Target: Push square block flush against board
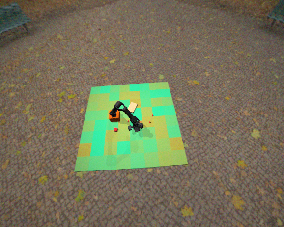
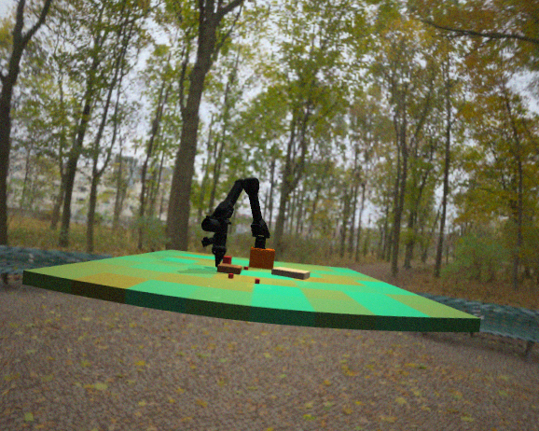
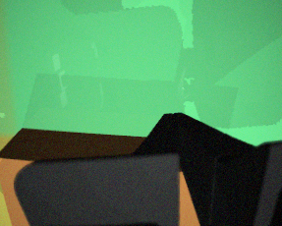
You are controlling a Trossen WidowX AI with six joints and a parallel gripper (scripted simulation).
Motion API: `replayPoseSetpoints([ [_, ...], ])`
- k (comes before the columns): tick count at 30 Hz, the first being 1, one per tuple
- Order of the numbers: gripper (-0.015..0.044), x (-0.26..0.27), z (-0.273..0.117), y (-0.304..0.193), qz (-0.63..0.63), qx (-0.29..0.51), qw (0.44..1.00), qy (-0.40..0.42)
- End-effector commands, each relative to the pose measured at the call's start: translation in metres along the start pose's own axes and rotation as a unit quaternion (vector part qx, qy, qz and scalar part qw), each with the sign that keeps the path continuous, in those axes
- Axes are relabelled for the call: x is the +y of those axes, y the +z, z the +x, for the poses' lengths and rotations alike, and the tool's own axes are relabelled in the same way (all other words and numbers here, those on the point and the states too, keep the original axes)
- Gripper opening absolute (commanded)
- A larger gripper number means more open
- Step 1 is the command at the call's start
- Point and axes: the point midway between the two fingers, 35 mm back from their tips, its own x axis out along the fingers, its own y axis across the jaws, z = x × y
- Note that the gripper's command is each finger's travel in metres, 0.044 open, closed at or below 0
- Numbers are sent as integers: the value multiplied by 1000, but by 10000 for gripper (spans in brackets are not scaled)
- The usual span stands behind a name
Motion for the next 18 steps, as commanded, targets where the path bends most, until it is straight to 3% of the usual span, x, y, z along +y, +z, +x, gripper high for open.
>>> replayPoseSetpoints([
  [1,0,-1,3,-9,-1,7,1000,-4],
  [18,0,2,3,-25,-1,8,1000,-4],
])
